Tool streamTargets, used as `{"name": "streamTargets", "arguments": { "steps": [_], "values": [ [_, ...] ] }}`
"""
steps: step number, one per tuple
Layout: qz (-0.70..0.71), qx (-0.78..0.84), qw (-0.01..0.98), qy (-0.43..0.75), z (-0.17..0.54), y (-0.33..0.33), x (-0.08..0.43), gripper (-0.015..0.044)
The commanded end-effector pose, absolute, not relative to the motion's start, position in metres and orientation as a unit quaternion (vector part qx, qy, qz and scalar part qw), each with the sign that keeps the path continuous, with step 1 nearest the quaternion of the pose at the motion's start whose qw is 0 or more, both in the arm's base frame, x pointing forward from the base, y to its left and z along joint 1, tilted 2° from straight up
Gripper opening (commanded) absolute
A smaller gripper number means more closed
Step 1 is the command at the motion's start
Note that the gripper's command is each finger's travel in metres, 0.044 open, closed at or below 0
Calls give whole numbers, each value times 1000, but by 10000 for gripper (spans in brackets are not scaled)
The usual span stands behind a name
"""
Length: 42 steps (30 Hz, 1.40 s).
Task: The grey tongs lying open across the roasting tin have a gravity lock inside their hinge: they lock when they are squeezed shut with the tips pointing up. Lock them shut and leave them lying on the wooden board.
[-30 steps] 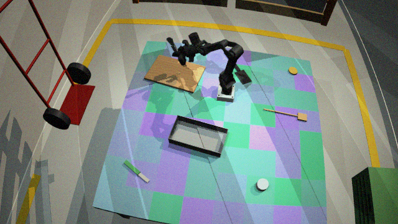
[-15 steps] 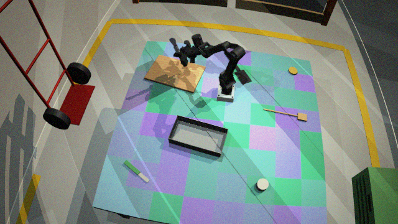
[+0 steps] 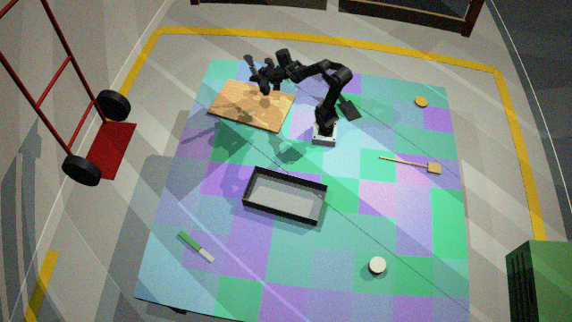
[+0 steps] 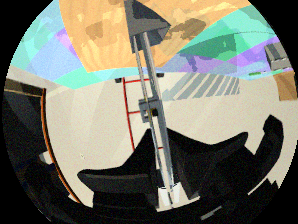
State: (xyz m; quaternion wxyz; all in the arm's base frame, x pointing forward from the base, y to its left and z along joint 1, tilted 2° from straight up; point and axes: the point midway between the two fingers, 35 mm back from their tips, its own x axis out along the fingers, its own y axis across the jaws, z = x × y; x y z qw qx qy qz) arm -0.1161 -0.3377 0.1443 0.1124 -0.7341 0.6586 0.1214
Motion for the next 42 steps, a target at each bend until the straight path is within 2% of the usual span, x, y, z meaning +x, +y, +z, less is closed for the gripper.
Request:
{"name": "streamTargets", "arguments": {
  "steps": [1, 13, 42],
  "values": [
    [119, -736, 110, 657, 146, -338, -115, -150],
    [122, -735, 116, 657, 145, -340, -117, -150],
    [239, -681, 280, 633, 135, -387, -132, -150]
  ]
}}
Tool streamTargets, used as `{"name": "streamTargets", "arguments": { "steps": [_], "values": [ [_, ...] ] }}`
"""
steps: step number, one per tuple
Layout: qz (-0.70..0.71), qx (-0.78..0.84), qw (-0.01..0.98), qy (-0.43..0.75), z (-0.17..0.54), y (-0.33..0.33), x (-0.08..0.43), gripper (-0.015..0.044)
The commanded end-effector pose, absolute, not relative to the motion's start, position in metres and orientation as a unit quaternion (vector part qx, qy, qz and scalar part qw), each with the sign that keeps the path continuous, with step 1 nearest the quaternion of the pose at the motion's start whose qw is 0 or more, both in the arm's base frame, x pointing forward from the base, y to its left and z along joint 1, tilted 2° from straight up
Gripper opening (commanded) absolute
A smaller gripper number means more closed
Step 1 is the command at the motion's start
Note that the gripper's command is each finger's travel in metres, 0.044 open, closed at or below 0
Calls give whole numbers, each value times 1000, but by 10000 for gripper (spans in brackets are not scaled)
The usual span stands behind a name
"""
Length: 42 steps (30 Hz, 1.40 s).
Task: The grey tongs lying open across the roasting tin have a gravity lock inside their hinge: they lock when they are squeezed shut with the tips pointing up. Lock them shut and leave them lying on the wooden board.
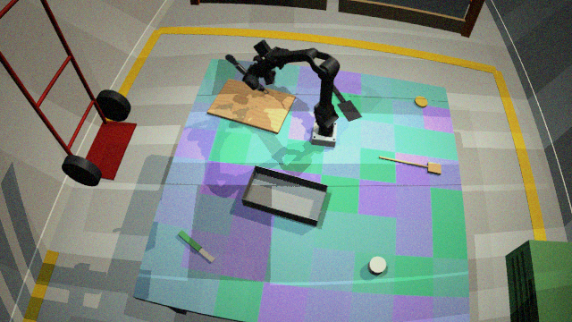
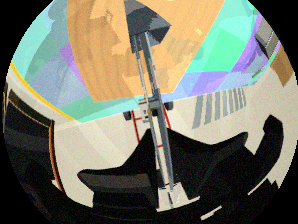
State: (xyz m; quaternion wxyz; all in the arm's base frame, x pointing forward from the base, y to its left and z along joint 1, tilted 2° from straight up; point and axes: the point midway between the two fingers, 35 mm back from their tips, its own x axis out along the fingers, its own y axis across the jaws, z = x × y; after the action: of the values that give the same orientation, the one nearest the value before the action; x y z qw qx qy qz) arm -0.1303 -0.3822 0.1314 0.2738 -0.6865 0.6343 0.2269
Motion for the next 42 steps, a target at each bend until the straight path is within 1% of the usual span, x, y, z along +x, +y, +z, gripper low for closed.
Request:
{"name": "streamTargets", "arguments": {
  "steps": [1, 20, 42],
  "values": [
    [244, -679, 285, 631, 134, -388, -132, -150],
    [346, -631, 373, 585, 134, -394, -128, -150],
    [473, -562, 455, 503, 146, -378, -116, -150]
  ]
}}
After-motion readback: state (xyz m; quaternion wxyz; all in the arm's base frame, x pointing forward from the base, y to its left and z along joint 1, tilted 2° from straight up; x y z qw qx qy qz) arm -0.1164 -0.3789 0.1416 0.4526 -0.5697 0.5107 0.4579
